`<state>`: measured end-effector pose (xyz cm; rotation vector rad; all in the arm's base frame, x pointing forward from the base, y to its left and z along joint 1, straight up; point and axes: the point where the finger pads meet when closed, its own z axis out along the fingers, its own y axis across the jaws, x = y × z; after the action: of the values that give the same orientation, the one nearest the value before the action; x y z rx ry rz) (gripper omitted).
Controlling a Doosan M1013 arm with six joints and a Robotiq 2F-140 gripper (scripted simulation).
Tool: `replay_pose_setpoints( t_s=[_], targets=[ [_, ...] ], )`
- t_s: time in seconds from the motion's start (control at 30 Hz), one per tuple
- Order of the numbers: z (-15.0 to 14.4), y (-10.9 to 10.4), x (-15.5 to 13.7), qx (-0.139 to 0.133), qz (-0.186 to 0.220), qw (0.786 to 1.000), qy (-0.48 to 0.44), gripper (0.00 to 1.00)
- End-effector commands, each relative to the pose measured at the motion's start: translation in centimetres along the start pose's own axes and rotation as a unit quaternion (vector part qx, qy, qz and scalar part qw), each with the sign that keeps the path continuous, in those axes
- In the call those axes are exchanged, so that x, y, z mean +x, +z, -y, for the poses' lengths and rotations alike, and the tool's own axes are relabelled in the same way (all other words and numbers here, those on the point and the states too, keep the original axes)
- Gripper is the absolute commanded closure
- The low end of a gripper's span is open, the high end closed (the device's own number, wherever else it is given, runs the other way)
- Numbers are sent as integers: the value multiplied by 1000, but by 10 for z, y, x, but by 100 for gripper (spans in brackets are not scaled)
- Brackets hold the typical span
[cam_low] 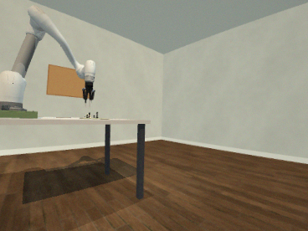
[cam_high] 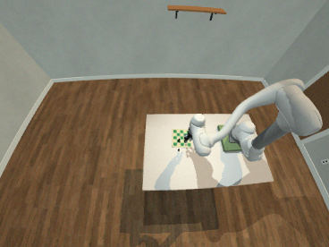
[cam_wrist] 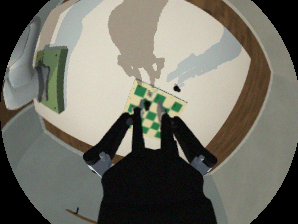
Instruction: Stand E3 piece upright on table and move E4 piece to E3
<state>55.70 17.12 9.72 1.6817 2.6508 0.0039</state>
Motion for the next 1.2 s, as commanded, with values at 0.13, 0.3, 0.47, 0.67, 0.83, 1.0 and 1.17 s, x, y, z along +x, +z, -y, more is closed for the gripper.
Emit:
replay_pose_setpoints(
  t_s=[0.13,0.3,0.47,0.67,0.83,1.0,1.17],
  targets=[
    [0,0,0,0,0,1000,0,78],
    [0,0,0,0,0,1000,0,78],
    [0,0,0,0,0,1000,0,78],
    [0,0,0,0,0,1000,0,78],
    [0,0,0,0,0,1000,0,78],
    [0,2,0,0,0,1000,0,78],
    [0,5,0,0,0,1000,0,78]
  ],
)
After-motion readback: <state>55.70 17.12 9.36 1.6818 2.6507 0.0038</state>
